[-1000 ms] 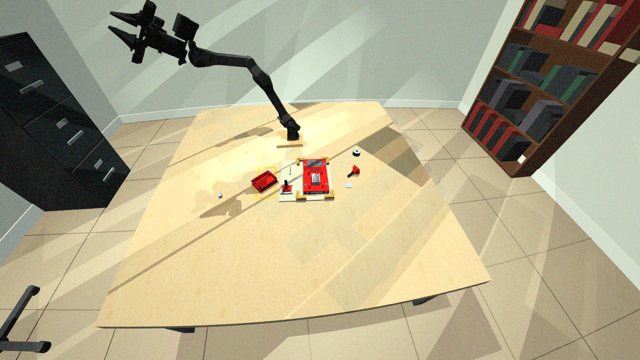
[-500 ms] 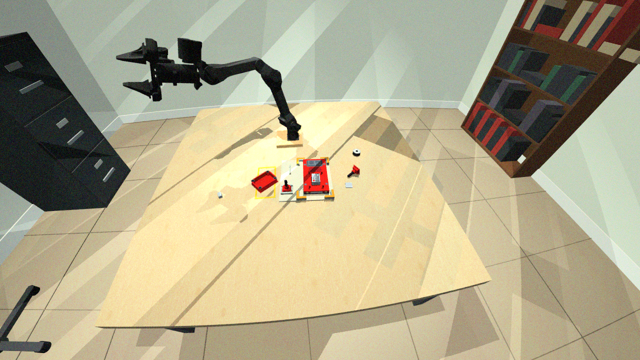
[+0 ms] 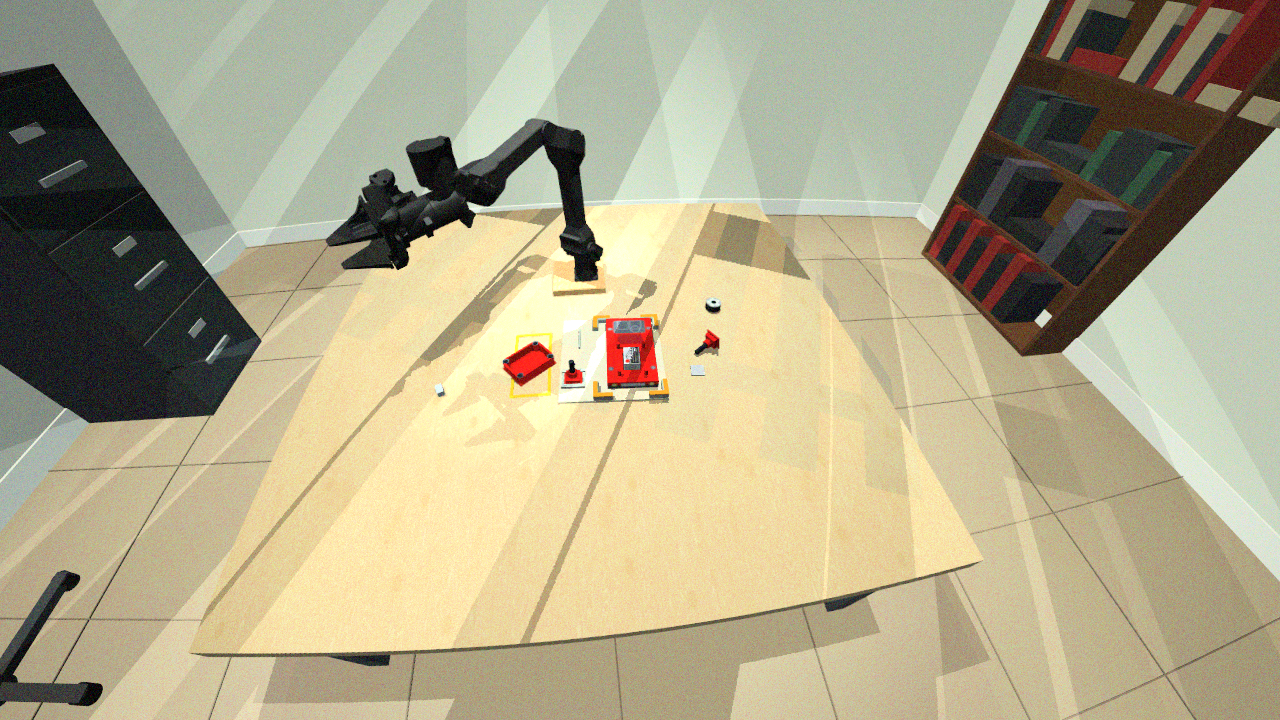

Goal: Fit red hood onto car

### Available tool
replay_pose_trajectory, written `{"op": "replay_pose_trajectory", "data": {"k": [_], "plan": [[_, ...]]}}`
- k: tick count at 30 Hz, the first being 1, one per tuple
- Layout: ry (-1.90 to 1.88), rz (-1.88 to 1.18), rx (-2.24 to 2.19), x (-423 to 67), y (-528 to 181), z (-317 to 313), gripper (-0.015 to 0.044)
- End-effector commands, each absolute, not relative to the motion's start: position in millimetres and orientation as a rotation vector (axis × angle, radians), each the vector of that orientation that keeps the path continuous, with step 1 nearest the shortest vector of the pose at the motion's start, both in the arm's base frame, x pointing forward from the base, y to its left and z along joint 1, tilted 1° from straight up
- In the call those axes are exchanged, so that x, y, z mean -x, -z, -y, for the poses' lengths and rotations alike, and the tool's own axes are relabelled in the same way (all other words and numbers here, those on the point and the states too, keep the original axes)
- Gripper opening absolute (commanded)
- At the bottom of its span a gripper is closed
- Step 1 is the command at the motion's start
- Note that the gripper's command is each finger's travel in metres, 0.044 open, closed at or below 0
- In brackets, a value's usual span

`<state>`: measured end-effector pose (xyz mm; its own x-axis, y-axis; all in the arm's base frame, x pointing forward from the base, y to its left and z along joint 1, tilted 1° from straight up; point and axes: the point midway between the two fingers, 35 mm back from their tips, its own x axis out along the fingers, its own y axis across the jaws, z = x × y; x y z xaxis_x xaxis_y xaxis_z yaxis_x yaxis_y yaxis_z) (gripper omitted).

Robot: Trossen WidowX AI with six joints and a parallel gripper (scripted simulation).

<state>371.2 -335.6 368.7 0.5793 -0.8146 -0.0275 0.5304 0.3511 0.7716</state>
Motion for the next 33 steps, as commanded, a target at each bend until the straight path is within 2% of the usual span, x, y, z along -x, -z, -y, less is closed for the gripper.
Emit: {"op": "replay_pose_trajectory", "data": {"k": [1,13,25,33], "plan": [[0.921,0.282,-0.795,-375.2,-336.1,307.1,0.044],[0.941,-0.132,-0.614,-361.1,-216.4,208.4,0.044],[0.887,-0.515,-0.314,-295.5,-108.0,126.4,0.044],[0.875,-0.558,-0.269,-285.3,-95.7,119.1,0.044]]}}
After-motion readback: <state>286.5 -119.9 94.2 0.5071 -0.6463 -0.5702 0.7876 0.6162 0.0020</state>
